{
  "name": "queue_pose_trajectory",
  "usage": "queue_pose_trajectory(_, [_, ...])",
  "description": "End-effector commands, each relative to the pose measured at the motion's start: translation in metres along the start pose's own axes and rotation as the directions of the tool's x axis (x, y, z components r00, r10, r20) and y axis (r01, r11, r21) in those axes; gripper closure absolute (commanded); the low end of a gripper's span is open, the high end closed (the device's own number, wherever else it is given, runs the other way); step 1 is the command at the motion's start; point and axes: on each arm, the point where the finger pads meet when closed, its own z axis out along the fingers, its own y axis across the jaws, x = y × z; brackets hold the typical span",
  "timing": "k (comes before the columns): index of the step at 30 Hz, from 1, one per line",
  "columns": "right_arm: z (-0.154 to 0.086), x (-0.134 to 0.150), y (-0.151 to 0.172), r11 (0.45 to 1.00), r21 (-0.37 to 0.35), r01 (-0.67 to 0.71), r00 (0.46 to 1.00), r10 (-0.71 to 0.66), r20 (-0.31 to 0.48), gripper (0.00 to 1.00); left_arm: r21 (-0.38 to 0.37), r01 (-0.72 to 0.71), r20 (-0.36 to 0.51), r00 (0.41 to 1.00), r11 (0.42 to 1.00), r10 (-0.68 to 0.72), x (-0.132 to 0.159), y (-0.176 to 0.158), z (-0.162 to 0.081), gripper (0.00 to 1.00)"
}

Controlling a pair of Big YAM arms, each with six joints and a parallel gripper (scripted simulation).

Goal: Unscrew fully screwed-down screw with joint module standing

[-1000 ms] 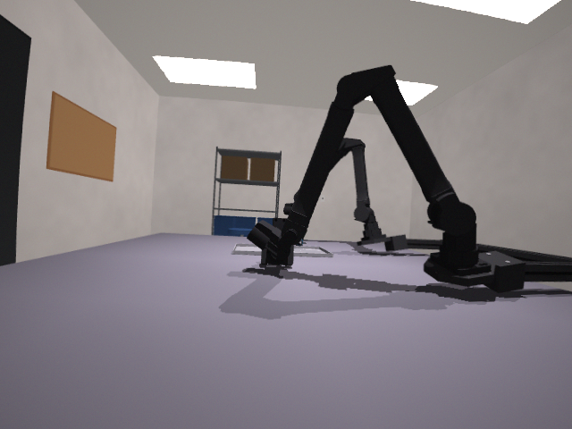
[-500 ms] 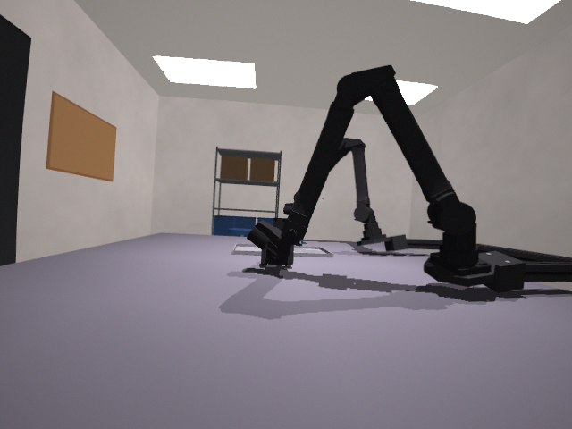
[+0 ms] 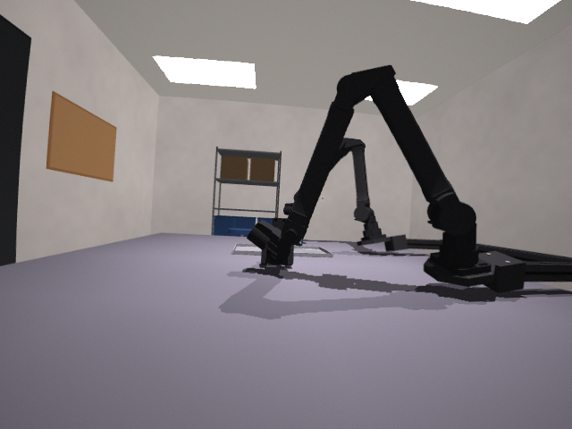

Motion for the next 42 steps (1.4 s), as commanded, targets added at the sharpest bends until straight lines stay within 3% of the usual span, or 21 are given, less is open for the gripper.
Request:
queue_pose_trajectory(1, [0.0056, -0.0048, 0.0002, 1.0, -0.002, -0.001, 1.0, 0.001, 0.002, 0.56, -0.018, -0.017, 0.004, 1.0, 1.0, 0.017, 0.0034, 0.0133, 0.0013, 0.41])
queue_pose_trajectory(42, [0.0056, -0.0048, 0.0002, 1.0, -0.002, -0.002, 1.0, 0.002, 0.002, 0.58, -0.018, -0.017, 0.004, 1.0, 1.0, 0.017, 0.0034, 0.0133, 0.0013, 0.41])
